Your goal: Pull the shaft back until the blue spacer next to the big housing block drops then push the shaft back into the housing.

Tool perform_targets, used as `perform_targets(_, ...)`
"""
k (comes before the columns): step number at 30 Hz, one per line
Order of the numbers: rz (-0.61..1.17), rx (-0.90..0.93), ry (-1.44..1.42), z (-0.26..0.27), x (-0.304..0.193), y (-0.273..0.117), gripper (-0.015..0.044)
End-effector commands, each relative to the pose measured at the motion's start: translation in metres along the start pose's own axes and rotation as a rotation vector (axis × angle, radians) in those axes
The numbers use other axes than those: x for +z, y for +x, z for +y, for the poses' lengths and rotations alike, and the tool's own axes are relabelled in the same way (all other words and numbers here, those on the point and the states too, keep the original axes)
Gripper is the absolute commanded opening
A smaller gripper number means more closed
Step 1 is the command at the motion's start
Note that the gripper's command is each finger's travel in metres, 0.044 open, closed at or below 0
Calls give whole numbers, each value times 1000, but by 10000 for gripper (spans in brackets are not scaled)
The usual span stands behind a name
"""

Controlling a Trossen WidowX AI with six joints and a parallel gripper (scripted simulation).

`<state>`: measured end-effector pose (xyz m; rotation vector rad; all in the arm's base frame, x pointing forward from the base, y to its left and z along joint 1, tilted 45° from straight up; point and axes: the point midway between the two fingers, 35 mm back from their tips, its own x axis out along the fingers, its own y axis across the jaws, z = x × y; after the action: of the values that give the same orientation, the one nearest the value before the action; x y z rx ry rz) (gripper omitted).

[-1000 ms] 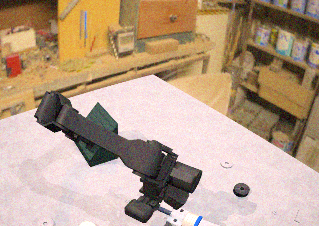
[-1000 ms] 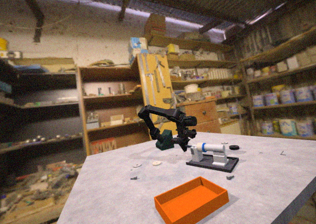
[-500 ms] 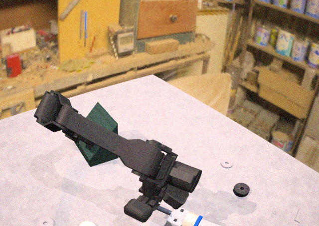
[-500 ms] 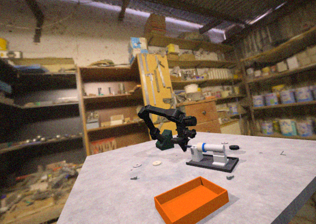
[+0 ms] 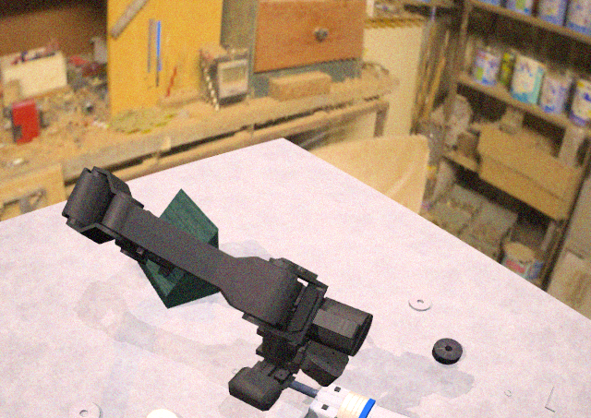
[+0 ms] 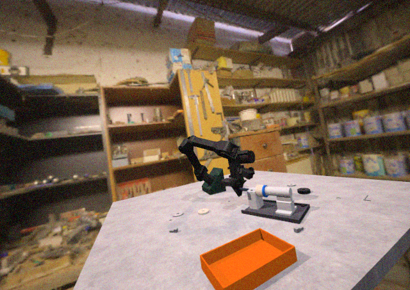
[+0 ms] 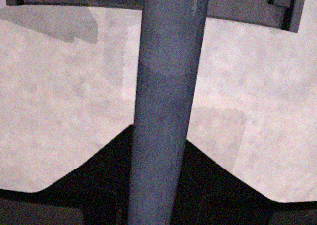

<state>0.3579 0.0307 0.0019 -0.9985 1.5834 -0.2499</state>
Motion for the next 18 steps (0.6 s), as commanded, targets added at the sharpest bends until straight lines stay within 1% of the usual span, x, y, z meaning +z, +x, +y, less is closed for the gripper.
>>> perform_targets(1, 2, 3, -3, 0, -1, 0, 0)
perform_targets(18, 2, 3, -3, 0, -3, 0, 0)
